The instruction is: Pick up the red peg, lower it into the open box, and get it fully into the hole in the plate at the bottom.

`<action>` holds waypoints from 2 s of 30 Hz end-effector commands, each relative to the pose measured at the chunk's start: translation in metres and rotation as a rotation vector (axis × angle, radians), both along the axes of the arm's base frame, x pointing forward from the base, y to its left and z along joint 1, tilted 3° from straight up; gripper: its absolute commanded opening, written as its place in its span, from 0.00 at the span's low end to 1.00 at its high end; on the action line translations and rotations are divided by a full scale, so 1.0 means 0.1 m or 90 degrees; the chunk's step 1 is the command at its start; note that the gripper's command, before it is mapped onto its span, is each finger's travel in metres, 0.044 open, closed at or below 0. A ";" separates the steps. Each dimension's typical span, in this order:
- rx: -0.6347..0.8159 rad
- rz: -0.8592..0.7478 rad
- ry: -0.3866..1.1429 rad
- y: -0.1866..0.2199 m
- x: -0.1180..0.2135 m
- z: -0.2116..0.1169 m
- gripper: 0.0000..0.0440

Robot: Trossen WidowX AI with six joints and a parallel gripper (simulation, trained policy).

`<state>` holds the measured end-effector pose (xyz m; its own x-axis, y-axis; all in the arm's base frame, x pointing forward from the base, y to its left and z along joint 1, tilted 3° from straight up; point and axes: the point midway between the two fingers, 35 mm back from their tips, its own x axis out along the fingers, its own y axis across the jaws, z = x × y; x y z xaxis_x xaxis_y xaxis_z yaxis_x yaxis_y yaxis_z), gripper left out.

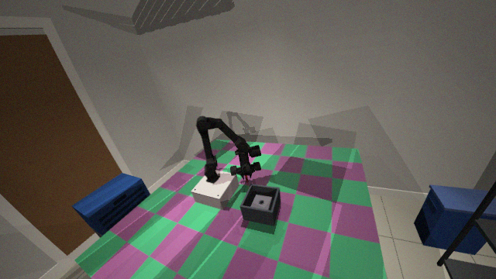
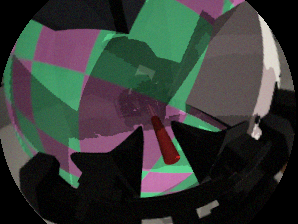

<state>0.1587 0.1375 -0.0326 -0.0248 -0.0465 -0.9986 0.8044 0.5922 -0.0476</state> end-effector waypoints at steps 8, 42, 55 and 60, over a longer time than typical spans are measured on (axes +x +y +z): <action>0.004 0.003 0.017 -0.03 0.04 0.05 0.00; -0.045 0.109 -0.143 -0.32 0.83 1.25 0.00; -0.053 0.052 -0.163 -0.72 1.21 1.38 0.00; -0.055 0.029 -0.166 -0.89 1.33 1.39 0.00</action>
<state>0.2831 0.0559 0.1031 0.2256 -0.1293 -0.9656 0.7610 0.6423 0.0918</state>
